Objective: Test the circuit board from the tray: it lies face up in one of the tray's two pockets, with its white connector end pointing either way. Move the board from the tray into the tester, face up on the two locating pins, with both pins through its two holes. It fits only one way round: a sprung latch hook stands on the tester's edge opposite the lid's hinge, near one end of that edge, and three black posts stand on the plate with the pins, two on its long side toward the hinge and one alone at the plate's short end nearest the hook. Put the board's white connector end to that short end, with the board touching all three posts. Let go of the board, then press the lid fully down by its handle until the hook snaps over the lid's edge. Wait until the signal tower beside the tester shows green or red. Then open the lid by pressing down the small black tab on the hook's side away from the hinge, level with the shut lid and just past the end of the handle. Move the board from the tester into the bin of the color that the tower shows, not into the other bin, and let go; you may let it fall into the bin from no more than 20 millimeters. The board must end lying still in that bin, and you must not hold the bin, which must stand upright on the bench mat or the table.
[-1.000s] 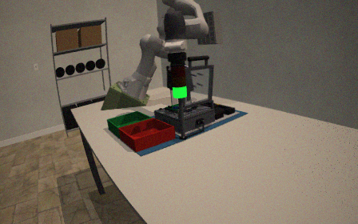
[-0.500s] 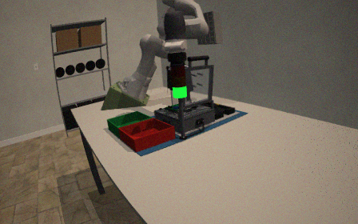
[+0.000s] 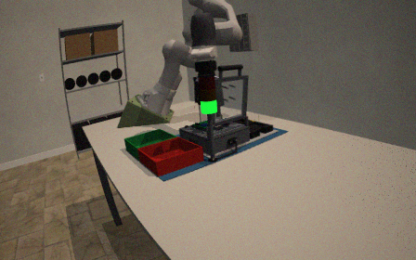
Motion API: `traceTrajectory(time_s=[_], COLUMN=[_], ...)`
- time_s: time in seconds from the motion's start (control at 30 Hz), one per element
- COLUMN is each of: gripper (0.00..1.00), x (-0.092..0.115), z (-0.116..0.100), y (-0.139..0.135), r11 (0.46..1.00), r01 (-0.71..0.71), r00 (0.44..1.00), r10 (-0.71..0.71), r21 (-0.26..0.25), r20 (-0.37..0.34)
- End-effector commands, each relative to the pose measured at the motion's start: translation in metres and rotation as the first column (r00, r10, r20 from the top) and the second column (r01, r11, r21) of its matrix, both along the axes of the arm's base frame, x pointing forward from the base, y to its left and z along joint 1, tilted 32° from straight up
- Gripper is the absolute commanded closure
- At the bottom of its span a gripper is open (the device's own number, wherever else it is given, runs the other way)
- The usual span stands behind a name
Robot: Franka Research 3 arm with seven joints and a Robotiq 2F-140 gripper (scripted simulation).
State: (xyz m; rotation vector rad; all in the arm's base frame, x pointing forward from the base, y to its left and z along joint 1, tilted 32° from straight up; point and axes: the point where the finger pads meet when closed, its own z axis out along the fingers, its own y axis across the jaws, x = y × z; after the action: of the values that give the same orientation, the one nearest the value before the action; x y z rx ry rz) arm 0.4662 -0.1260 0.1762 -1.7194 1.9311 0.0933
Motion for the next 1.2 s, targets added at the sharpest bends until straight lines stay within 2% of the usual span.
traceTrajectory(time_s=[0.0, 1.17], gripper=[0.49, 0.49], x=[-0.0005, -0.0019], z=[-0.0018, 0.0011], y=[0.0002, -0.0014], r11=[1.000, 1.000], r01=[-0.002, -0.002], r00=[1.000, 1.000], r10=[0.002, 0.002], r21=[-0.001, -0.001], r20=[0.000, 0.000])
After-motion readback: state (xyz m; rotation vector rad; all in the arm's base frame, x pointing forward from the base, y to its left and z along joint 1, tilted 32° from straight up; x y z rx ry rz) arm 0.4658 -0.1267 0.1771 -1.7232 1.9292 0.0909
